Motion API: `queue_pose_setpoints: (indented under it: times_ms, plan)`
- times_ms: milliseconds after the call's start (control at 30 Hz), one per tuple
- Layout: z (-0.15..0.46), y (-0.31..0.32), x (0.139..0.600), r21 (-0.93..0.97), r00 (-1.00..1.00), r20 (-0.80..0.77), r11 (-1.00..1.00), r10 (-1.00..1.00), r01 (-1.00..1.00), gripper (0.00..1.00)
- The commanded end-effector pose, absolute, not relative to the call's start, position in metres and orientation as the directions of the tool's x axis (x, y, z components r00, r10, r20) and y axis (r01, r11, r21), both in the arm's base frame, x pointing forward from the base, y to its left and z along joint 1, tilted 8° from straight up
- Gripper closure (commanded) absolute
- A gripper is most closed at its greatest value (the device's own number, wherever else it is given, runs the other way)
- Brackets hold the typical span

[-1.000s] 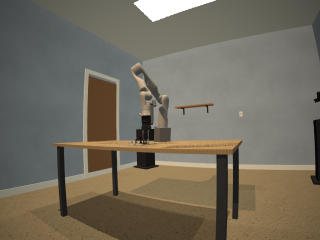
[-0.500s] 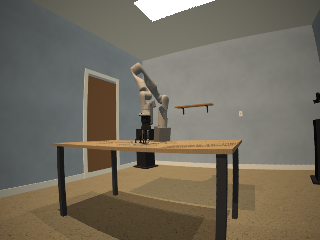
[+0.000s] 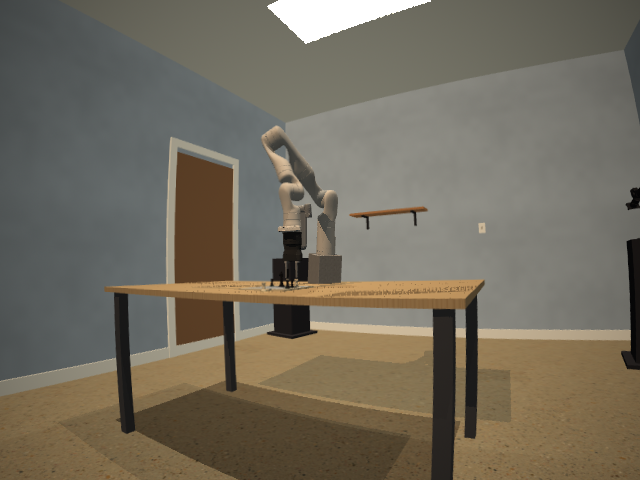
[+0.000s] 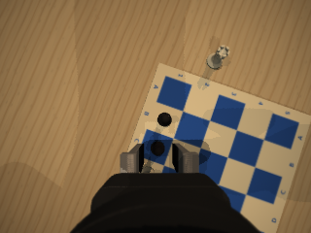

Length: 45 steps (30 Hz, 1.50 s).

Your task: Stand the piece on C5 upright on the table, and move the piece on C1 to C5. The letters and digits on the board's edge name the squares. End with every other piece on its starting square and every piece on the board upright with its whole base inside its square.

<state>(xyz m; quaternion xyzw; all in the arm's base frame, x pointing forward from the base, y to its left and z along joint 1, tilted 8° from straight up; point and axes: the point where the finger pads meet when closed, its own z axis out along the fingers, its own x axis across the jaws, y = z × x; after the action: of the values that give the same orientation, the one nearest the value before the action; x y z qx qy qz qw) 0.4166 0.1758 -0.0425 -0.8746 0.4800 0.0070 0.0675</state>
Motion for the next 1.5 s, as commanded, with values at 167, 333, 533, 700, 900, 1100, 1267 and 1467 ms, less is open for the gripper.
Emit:
queue_pose_setpoints:
  times_ms: [167,333,533,700,900,1100,1267,1467]
  plan:
    - [-0.042,0.176,0.417,-0.113,0.539,-0.076,-0.530,-0.839,-0.840,0.32]
    - [-0.042,0.176,0.417,-0.113,0.539,-0.076,-0.530,-0.839,-0.840,0.32]
    - [-0.043,0.176,0.417,-0.113,0.539,-0.076,-0.530,-0.839,-0.840,0.32]
    - [-0.049,0.177,0.418,-0.113,0.539,-0.076,-0.530,-0.839,-0.840,0.32]
    - [-0.060,0.178,0.418,-0.113,0.539,-0.076,-0.530,-0.839,-0.840,0.32]
    - [-0.068,0.179,0.419,-0.113,0.539,-0.076,-0.530,-0.839,-0.840,0.32]
    - [-0.074,0.180,0.419,-0.113,0.539,-0.076,-0.530,-0.839,-0.840,0.32]
    - [-0.075,0.180,0.419,-0.113,0.539,-0.076,-0.530,-0.839,-0.840,0.32]
